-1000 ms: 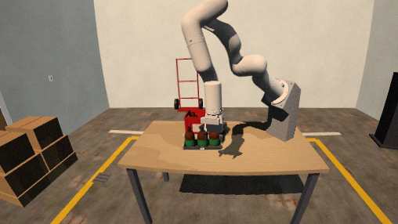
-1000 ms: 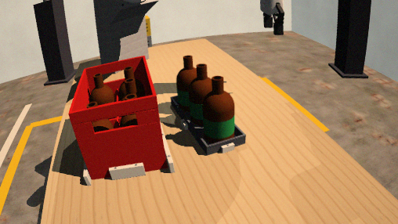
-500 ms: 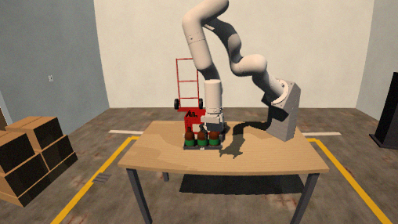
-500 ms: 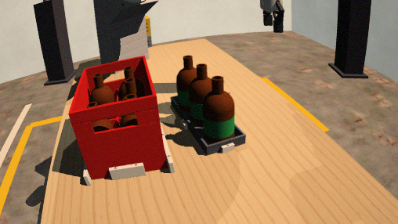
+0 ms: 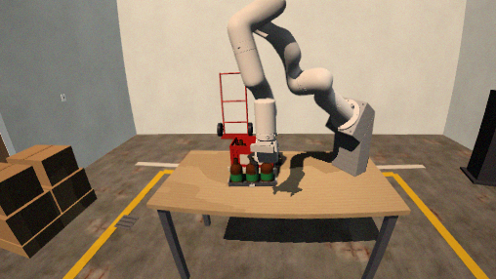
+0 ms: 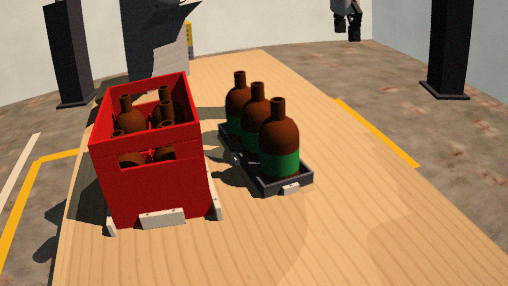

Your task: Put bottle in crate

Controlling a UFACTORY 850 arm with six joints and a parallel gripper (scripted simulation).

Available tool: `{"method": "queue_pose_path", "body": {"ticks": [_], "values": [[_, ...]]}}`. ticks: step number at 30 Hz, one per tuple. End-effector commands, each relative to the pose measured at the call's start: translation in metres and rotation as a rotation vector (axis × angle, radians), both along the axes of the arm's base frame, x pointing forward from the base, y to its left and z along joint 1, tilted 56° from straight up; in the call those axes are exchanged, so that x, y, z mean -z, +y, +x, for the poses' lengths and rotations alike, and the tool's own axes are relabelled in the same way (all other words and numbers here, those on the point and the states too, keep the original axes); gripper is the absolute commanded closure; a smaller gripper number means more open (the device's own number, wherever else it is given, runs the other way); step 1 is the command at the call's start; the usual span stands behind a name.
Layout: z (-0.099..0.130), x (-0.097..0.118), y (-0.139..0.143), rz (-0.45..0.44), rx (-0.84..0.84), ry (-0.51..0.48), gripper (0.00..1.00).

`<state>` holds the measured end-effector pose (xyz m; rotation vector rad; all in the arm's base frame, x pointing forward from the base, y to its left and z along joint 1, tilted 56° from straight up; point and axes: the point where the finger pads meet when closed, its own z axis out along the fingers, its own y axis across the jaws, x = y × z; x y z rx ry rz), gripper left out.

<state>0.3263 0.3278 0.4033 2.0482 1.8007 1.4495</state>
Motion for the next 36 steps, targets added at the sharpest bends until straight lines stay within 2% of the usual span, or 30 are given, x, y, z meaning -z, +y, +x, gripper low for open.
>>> {"method": "queue_pose_path", "body": {"ticks": [1, 5, 36], "values": [[0.004, 0.002, -0.011, -0.042, -0.039, -0.035, 0.0], [0.007, 0.005, -0.02, -0.081, -0.069, -0.062, 0.0], [0.016, 0.011, -0.04, -0.164, -0.138, -0.126, 0.0]]}}
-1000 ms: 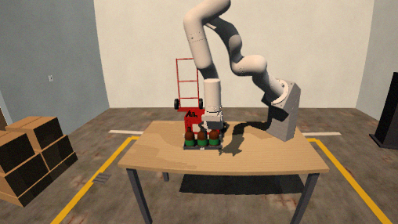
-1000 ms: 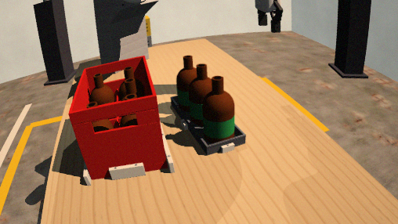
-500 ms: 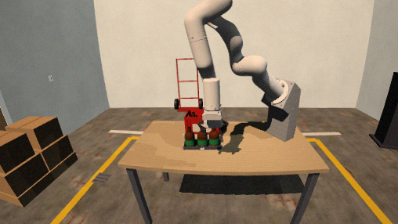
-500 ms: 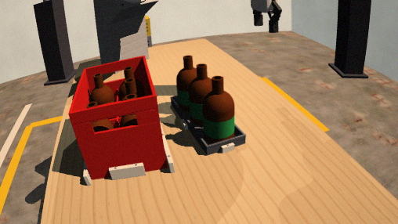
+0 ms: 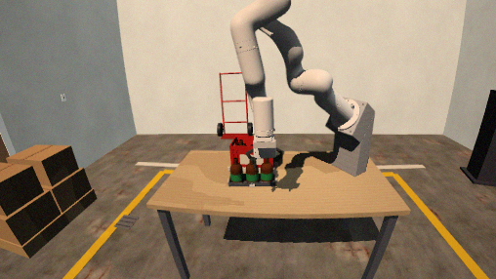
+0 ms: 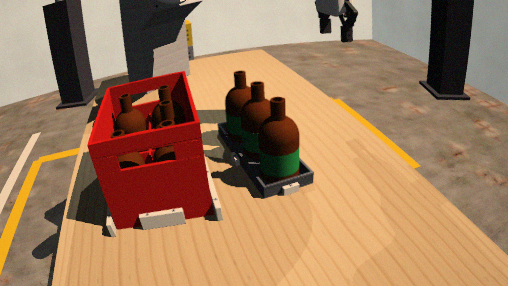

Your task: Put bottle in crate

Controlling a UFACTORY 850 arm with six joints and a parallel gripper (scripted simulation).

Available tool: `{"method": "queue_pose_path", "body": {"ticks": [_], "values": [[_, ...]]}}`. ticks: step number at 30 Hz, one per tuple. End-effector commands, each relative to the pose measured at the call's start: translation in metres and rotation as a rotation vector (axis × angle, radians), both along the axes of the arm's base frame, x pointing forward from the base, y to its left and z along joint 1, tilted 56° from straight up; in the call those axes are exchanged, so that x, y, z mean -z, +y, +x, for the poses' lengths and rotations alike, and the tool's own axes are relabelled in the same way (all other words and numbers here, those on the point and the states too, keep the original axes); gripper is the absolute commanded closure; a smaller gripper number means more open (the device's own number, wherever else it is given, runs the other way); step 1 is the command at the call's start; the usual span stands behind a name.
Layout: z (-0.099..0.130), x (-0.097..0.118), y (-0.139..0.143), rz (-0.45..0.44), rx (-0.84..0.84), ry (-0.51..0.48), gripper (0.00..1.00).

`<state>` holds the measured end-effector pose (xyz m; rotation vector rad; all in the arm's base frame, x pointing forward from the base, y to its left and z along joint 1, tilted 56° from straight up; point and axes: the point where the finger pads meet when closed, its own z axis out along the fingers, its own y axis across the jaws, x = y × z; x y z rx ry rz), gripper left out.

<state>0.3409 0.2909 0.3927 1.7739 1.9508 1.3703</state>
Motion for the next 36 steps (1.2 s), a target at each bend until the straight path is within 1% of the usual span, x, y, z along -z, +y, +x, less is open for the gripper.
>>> {"method": "queue_pose_path", "body": {"ticks": [1, 3, 14, 15, 22, 23, 27, 28, 34, 36], "values": [[0.001, 0.001, -0.003, -0.005, -0.019, -0.009, 0.0], [0.003, 0.002, -0.007, -0.019, -0.03, -0.019, 0.0], [0.005, 0.003, -0.01, -0.032, -0.041, -0.031, 0.0], [0.007, 0.004, -0.013, -0.046, -0.052, -0.042, 0.0], [0.007, 0.004, -0.013, -0.046, -0.052, -0.042, 0.0], [0.008, 0.005, -0.017, -0.06, -0.064, -0.054, 0.0], [0.008, 0.005, -0.017, -0.06, -0.064, -0.054, 0.0], [0.01, 0.006, -0.02, -0.075, -0.076, -0.064, 0.0], [0.01, 0.006, -0.02, -0.075, -0.076, -0.064, 0.0], [0.011, 0.008, -0.024, -0.091, -0.089, -0.075, 0.0]]}}
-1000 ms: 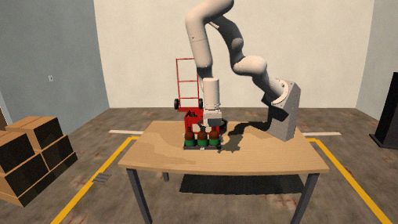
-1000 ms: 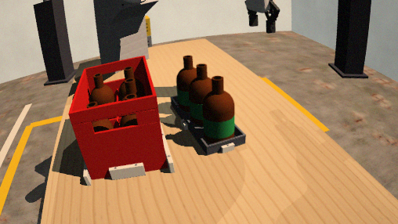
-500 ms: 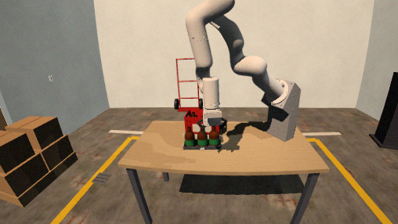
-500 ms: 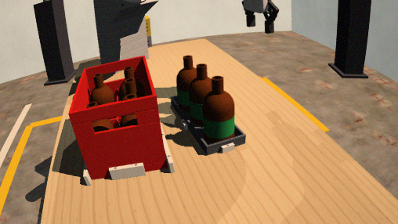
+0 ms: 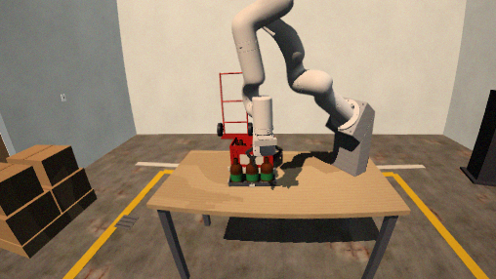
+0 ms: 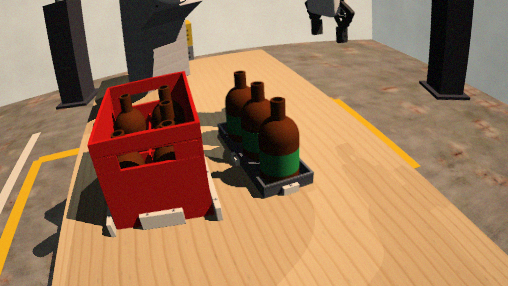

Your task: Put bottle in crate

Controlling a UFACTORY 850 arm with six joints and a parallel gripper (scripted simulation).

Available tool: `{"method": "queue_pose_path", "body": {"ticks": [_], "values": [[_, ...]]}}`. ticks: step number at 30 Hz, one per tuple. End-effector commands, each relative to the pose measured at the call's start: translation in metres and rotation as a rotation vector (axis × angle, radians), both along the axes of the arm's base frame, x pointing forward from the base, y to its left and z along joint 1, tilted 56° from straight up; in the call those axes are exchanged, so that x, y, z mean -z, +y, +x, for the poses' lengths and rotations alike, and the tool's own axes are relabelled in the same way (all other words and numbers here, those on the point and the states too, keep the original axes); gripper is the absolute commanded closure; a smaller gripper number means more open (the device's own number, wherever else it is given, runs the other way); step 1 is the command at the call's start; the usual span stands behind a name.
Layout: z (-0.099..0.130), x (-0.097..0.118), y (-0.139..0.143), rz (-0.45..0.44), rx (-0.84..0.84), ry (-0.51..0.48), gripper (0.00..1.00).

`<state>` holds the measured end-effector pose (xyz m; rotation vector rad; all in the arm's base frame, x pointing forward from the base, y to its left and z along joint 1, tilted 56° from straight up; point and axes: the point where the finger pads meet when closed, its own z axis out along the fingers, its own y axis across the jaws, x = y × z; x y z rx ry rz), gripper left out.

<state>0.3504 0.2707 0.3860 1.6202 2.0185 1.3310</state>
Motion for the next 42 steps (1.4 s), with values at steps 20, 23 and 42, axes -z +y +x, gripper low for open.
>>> {"method": "queue_pose_path", "body": {"ticks": [20, 23, 42], "values": [[0.005, 0.004, -0.012, -0.044, -0.05, -0.033, 0.0], [0.008, 0.005, -0.018, -0.064, -0.066, -0.05, 0.0], [0.014, 0.011, -0.033, -0.126, -0.118, -0.092, 0.0]]}}
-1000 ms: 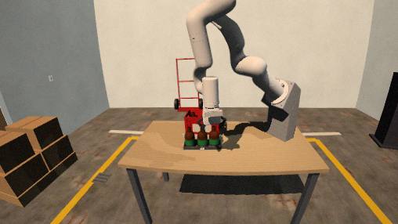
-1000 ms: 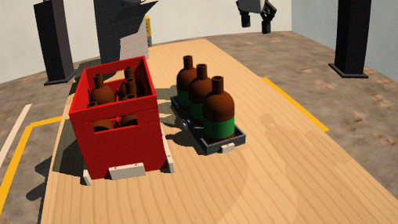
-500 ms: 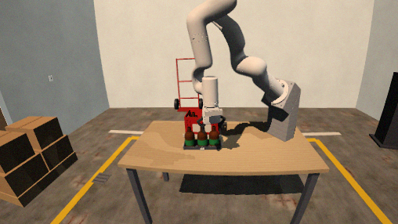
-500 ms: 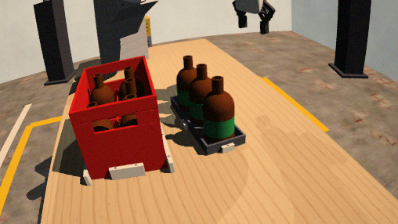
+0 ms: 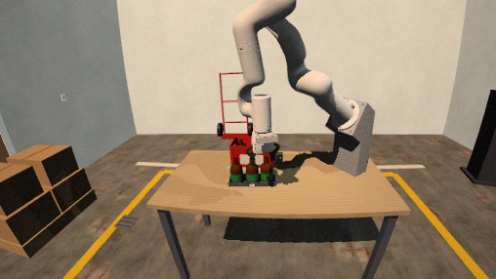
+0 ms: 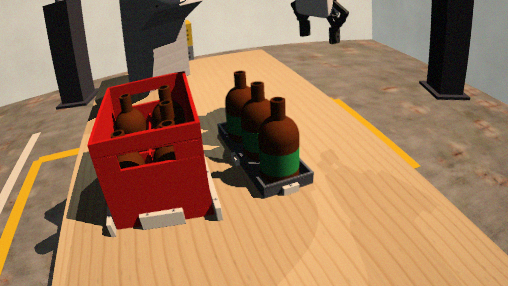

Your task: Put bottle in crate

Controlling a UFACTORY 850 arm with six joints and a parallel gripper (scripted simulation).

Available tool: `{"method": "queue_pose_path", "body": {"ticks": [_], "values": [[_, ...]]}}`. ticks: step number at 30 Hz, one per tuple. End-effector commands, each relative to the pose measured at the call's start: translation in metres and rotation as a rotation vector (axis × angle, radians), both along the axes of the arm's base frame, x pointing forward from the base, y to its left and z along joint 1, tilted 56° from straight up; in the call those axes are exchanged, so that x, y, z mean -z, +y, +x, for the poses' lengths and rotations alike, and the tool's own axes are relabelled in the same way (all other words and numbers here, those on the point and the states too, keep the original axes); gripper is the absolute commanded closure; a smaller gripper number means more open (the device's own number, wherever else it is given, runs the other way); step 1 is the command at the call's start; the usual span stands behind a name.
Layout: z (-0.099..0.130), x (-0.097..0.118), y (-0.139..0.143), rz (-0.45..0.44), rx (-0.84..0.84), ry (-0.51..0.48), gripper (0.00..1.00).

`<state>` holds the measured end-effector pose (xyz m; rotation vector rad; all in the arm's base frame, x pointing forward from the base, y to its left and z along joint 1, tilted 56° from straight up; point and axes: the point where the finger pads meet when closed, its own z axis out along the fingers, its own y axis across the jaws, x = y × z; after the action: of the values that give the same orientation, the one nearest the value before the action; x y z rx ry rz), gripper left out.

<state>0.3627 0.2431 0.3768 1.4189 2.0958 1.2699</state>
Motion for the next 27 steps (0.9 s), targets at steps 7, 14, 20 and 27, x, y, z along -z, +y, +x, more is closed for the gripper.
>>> {"method": "queue_pose_path", "body": {"ticks": [7, 14, 20, 27], "values": [[0.006, 0.004, -0.013, -0.047, -0.054, -0.032, 0.0], [0.01, 0.006, -0.022, -0.082, -0.083, -0.058, 0.0], [0.013, 0.01, -0.031, -0.117, -0.113, -0.081, 0.0], [0.018, 0.012, -0.043, -0.164, -0.15, -0.118, 0.0]]}}
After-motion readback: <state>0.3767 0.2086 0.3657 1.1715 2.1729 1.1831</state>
